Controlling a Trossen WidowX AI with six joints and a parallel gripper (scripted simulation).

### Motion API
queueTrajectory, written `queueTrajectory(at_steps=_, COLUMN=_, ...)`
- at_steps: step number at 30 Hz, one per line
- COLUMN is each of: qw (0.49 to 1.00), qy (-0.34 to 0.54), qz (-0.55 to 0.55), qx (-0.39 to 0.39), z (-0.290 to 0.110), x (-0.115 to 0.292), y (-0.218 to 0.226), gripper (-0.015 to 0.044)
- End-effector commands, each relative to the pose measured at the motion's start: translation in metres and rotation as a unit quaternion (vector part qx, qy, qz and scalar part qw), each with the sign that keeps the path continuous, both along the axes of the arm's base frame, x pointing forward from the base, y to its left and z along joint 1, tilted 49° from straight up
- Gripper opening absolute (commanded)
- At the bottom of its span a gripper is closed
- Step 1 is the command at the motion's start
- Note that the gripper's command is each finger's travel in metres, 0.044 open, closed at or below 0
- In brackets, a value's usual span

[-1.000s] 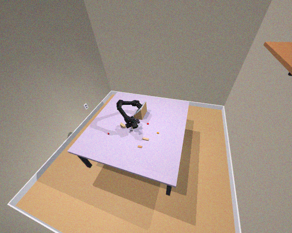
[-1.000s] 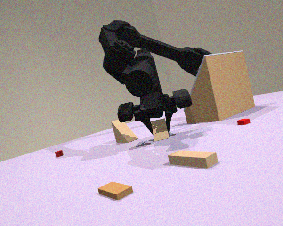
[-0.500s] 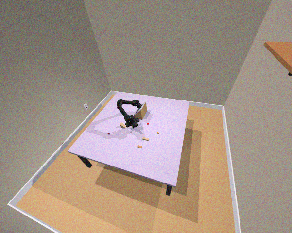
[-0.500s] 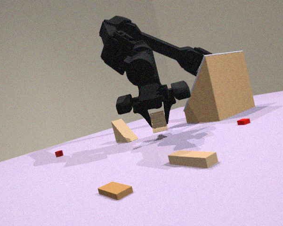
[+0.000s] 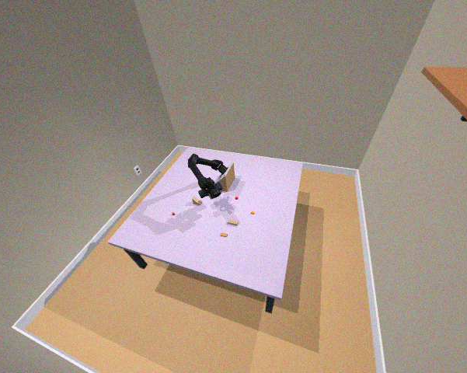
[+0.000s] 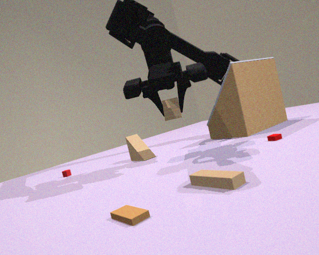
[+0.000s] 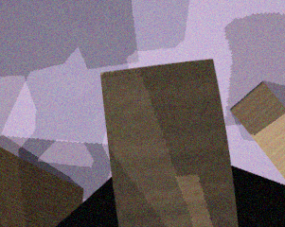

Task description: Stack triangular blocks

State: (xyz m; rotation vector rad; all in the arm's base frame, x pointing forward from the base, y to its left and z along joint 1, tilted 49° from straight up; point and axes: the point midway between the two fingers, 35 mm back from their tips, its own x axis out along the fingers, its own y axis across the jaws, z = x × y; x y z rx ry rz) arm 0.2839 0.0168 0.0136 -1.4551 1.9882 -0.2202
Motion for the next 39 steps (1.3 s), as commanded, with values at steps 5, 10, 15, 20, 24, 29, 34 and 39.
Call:
queueTrajectory(at_steps=5, qw=1.0, qy=-0.004, qz=0.0, qx=-0.001, z=0.005, x=-0.0009, y=0.0054, gripper=0.0)
queueTrajectory(at_steps=10, qw=0.997, qy=-0.074, qz=-0.022, qx=-0.015, z=0.0048, x=-0.0013, y=0.0054, gripper=0.0)
queueTrajectory(at_steps=15, qw=0.986, qy=-0.154, qz=-0.048, qx=-0.03, z=0.0046, x=-0.0018, y=0.0054, gripper=0.0)
queueTrajectory(at_steps=20, qw=0.969, qy=-0.234, qz=-0.072, qx=-0.043, z=0.0044, x=-0.0023, y=0.0055, gripper=0.0)
queueTrajectory(at_steps=24, qw=0.949, qy=-0.297, qz=-0.092, qx=-0.051, z=0.0043, x=-0.0028, y=0.0055, gripper=0.0)
queueTrajectory(at_steps=29, qw=0.918, qy=-0.374, qz=-0.116, qx=-0.061, z=0.0042, x=-0.0033, y=0.0055, gripper=0.0)
queueTrajectory(at_steps=34, qw=0.881, qy=-0.448, qz=-0.139, qx=-0.068, z=0.0041, x=-0.0039, y=0.0056, gripper=0.0)
queueTrajectory(at_steps=39, qw=0.836, qy=-0.519, qz=-0.162, qx=-0.072, z=0.004, x=-0.0044, y=0.0056, gripper=0.0)
